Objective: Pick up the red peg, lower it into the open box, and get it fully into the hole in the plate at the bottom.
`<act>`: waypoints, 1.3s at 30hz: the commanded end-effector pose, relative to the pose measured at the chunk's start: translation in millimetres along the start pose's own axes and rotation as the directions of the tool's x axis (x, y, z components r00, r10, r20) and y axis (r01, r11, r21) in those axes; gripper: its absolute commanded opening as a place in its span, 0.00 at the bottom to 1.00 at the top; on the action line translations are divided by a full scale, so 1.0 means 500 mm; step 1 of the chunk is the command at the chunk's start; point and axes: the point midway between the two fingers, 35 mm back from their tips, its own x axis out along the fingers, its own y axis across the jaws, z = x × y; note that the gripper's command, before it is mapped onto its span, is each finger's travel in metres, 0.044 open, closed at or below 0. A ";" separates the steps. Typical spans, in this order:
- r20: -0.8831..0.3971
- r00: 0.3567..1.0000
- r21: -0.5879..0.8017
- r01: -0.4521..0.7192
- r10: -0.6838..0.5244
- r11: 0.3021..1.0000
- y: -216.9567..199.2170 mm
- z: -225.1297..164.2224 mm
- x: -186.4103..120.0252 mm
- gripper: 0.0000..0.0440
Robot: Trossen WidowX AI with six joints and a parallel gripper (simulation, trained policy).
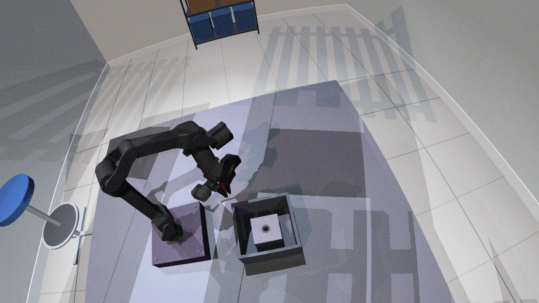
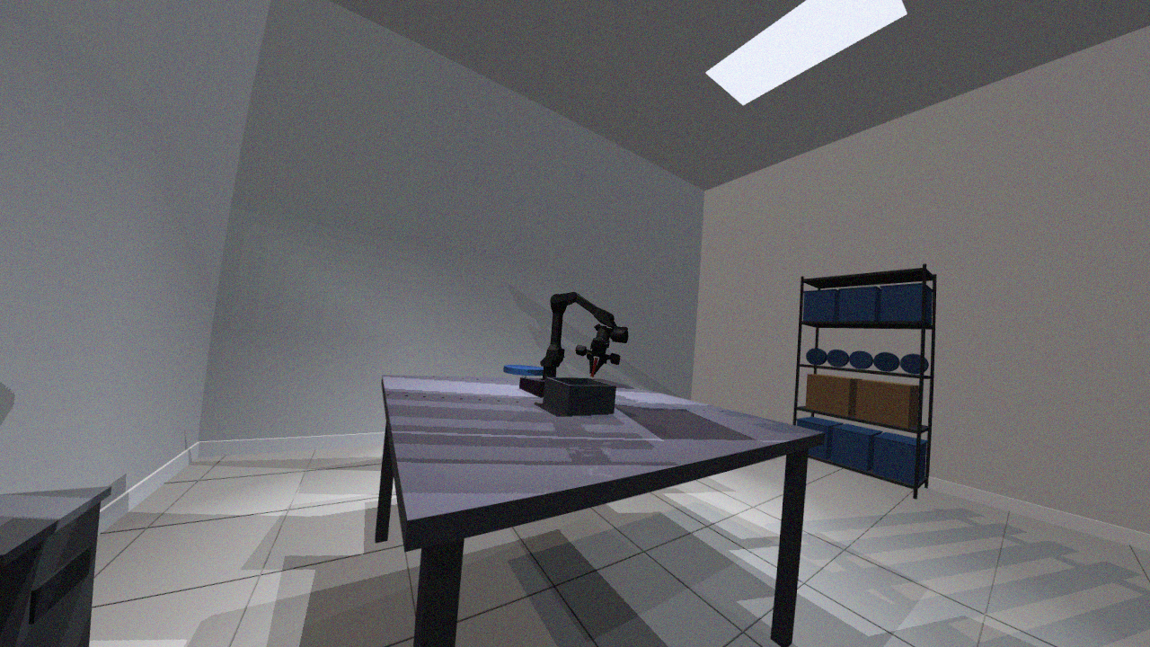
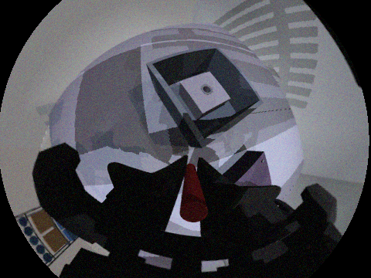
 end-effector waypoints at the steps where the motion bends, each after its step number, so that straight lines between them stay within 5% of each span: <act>1: 0.025 1.000 0.051 -0.013 0.012 0.999 -0.002 0.042 -0.016 0.00; 19: 0.045 0.999 0.186 0.013 -0.022 0.983 -0.034 0.199 0.039 0.00; 39: -0.025 0.999 0.105 -0.027 0.030 0.994 -0.039 0.298 0.168 0.00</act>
